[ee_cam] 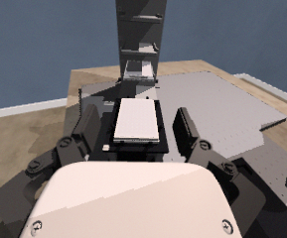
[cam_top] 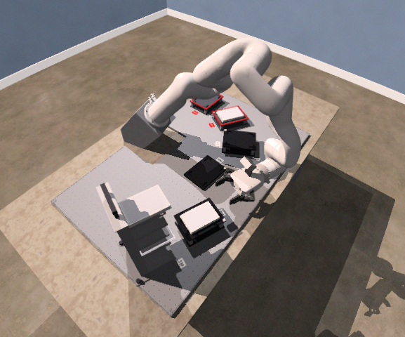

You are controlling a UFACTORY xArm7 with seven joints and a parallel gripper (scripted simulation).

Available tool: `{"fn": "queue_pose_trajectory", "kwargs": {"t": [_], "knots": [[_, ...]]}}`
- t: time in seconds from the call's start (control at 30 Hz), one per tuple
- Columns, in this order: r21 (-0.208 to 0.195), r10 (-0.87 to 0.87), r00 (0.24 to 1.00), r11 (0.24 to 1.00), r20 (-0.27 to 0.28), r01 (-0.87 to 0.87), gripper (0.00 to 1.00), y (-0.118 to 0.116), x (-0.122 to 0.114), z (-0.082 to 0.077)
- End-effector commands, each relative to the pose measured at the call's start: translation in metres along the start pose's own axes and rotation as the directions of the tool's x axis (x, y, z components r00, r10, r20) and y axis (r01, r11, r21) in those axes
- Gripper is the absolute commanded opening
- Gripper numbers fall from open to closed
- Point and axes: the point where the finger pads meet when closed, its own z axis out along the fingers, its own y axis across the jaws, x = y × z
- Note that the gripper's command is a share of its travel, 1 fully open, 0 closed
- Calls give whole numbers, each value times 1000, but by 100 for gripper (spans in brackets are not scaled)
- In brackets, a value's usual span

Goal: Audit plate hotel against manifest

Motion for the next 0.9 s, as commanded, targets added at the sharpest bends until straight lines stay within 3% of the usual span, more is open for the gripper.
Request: {"fn": "queue_pose_trajectory", "kwargs": {"t": [0.0, 0.3, 0.63, 0.87], "knots": [[0, 3, 1000, 1000, 0, -3, 100, -1, 10, 1], [0, 3, 1000, 1000, 0, -3, 100, -1, 34, 4], [0, 3, 1000, 1000, 0, -3, 100, -1, 35, 4], [0, 3, 993, 1000, 117, -3, 100, -1, 35, 4]]}}
